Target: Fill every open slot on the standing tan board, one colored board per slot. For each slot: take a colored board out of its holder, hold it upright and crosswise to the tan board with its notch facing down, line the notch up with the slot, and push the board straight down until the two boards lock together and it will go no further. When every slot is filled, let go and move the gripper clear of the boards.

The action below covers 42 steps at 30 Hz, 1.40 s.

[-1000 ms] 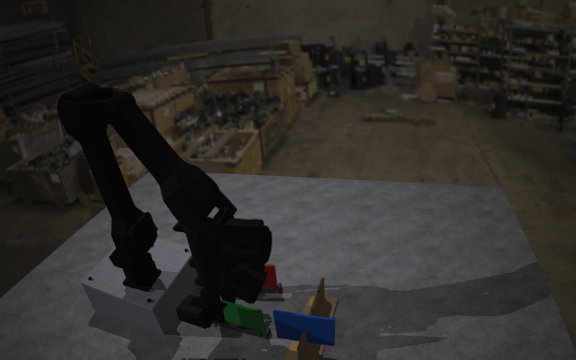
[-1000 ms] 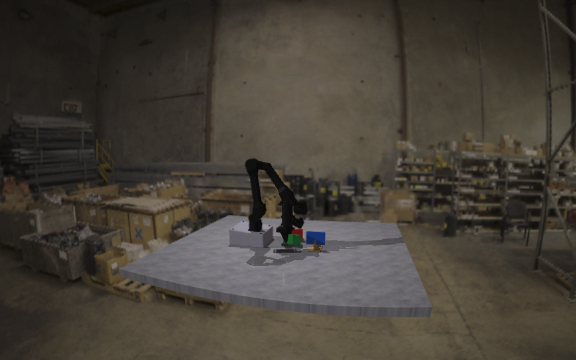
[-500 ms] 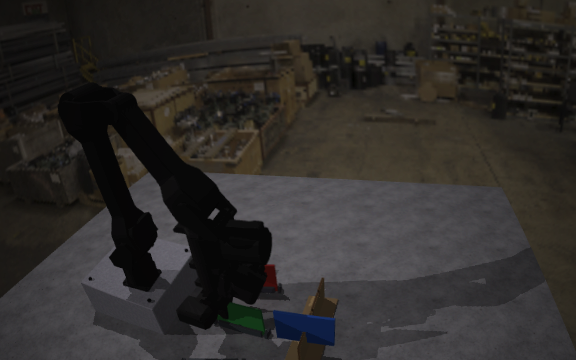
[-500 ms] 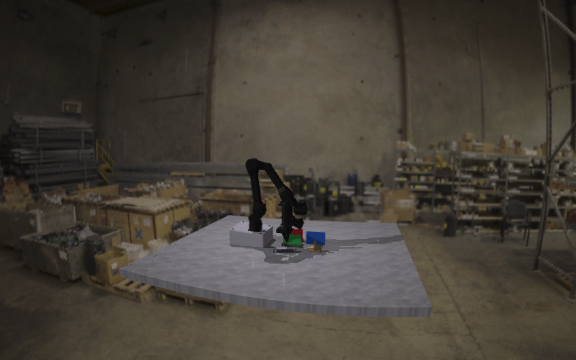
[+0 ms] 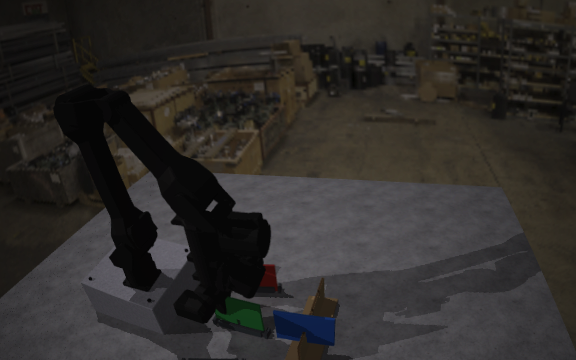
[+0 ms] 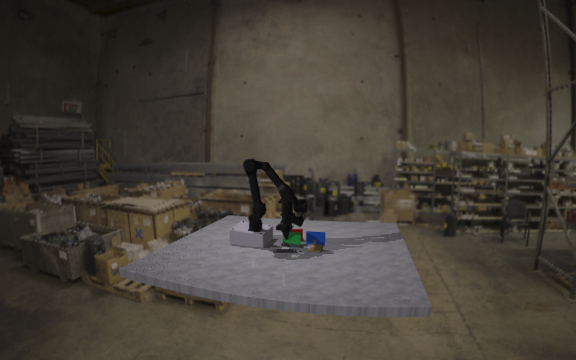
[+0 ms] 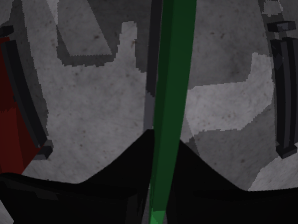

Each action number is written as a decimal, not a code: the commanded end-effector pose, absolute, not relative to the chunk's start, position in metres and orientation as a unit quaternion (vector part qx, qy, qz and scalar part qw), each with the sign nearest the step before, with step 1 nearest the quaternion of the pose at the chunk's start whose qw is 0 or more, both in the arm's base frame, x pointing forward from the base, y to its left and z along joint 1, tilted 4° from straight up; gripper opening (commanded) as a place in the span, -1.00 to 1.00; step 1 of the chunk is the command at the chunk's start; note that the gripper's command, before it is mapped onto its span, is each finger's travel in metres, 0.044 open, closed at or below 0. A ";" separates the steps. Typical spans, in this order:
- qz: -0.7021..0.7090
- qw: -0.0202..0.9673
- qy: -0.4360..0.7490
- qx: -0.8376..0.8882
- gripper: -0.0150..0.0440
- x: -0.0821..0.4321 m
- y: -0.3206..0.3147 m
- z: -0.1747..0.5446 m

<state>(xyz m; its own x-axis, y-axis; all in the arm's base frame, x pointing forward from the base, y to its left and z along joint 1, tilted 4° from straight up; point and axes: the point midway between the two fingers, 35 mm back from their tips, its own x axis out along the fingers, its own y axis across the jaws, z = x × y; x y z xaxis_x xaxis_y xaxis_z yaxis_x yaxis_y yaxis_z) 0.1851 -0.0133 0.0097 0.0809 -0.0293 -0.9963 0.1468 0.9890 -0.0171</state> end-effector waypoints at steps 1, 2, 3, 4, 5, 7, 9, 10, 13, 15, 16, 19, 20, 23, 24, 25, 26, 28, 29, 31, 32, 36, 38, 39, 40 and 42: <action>-0.061 0.736 0.673 0.043 -0.49 0.186 -0.013 0.019; -0.061 0.736 0.673 0.043 -0.49 0.185 -0.013 0.021; -0.061 0.736 0.673 0.043 -0.49 0.185 -0.013 0.023; -0.061 0.736 0.673 0.043 -0.49 0.185 -0.013 0.024; -0.061 0.736 0.673 0.043 -0.49 0.185 -0.013 0.026; -0.061 0.736 0.673 0.043 -0.49 0.185 -0.013 0.030; -0.061 0.736 0.673 0.043 -0.49 0.184 -0.013 0.033; -0.061 0.736 0.673 0.043 -0.49 0.184 -0.013 0.035; -0.061 0.736 0.673 0.043 -0.49 0.184 -0.013 0.041; -0.061 0.736 0.673 0.043 -0.49 0.184 -0.013 0.044; -0.061 0.736 0.673 0.043 -0.49 0.183 -0.012 0.046; -0.061 0.736 0.673 0.043 -0.49 0.183 -0.012 0.052; -0.061 0.736 0.673 0.043 -0.49 0.183 -0.012 0.055; -0.061 0.736 0.673 0.043 -0.49 0.182 -0.012 0.061; -0.061 0.736 0.673 0.043 -0.49 0.182 -0.012 0.063; -0.061 0.736 0.673 0.043 -0.49 0.182 -0.012 0.065; -0.061 0.736 0.673 0.043 -0.49 0.182 -0.012 0.067; -0.061 0.736 0.673 0.043 -0.49 0.181 -0.012 0.072; -0.061 0.736 0.673 0.043 -0.49 0.181 -0.012 0.074; -0.061 0.736 0.673 0.043 -0.49 0.181 -0.011 0.079; -0.061 0.736 0.673 0.043 -0.49 0.181 -0.011 0.081; -0.061 0.736 0.673 0.043 -0.49 0.180 -0.011 0.090; -0.061 0.736 0.673 0.043 -0.49 0.180 -0.011 0.095; -0.061 0.736 0.673 0.043 -0.49 0.179 -0.011 0.098; -0.061 0.736 0.673 0.043 -0.49 0.179 -0.011 0.100; -0.061 0.736 0.673 0.043 -0.49 0.179 -0.011 0.101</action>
